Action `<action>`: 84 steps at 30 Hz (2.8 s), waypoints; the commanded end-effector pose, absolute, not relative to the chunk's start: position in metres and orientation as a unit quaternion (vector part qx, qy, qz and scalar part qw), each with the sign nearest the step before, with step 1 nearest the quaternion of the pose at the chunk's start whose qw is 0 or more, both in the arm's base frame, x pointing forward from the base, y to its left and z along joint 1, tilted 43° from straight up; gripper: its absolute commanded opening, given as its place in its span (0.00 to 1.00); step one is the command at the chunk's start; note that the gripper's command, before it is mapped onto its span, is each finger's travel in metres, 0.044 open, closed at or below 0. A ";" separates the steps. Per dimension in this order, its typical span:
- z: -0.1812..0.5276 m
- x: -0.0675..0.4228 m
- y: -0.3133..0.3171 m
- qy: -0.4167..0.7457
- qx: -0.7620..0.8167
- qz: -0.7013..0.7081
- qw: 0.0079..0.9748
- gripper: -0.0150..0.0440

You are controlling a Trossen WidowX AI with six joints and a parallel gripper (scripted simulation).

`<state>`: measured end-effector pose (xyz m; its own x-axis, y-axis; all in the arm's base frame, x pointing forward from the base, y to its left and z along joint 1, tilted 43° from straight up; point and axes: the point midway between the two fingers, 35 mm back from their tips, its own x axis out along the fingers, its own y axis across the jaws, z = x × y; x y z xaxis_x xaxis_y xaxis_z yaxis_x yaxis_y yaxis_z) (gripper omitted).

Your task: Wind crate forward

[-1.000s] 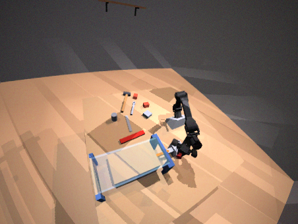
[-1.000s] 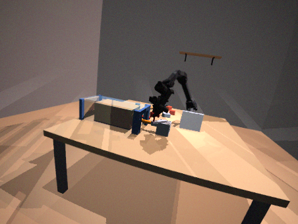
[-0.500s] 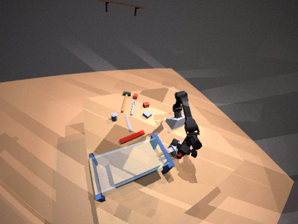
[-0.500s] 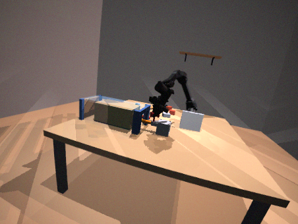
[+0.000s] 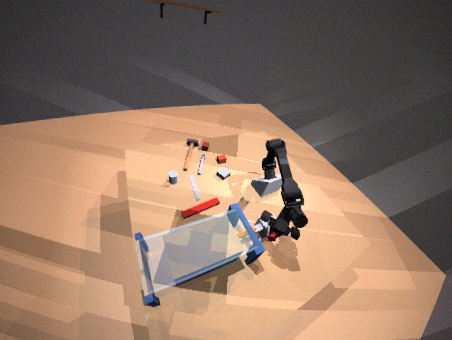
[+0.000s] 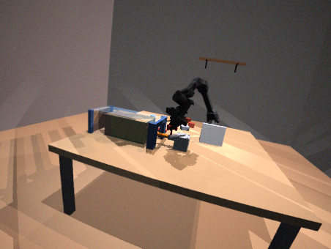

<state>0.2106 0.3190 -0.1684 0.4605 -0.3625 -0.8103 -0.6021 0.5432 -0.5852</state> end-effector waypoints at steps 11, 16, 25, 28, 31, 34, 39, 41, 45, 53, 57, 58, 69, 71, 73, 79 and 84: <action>-0.179 0.187 0.325 0.517 -0.469 0.089 0.710 0.25; -0.181 0.181 0.326 0.517 -0.469 0.089 0.710 0.25; -0.184 0.167 0.327 0.518 -0.469 0.089 0.710 0.25; -0.185 0.163 0.327 0.518 -0.469 0.089 0.710 0.25; -0.186 0.158 0.327 0.518 -0.469 0.090 0.710 0.25; -0.186 0.154 0.327 0.518 -0.469 0.090 0.710 0.25; -0.187 0.148 0.326 0.518 -0.469 0.090 0.710 0.25; -0.187 0.147 0.326 0.518 -0.469 0.090 0.710 0.25; -0.187 0.142 0.325 0.519 -0.469 0.090 0.710 0.25; -0.187 0.131 0.323 0.519 -0.469 0.090 0.709 0.25; -0.187 0.125 0.321 0.519 -0.468 0.090 0.709 0.25; -0.187 0.124 0.321 0.519 -0.469 0.090 0.709 0.25; -0.184 0.108 0.315 0.520 -0.469 0.091 0.709 0.25; -0.184 0.106 0.314 0.520 -0.469 0.091 0.708 0.25; -0.183 0.103 0.313 0.520 -0.469 0.091 0.708 0.25; -0.181 0.095 0.308 0.520 -0.469 0.091 0.708 0.25; -0.179 0.090 0.305 0.521 -0.469 0.091 0.708 0.25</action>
<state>0.1010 0.3136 -0.1792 0.4575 -0.3439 -0.8200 -0.6045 0.5560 -0.5705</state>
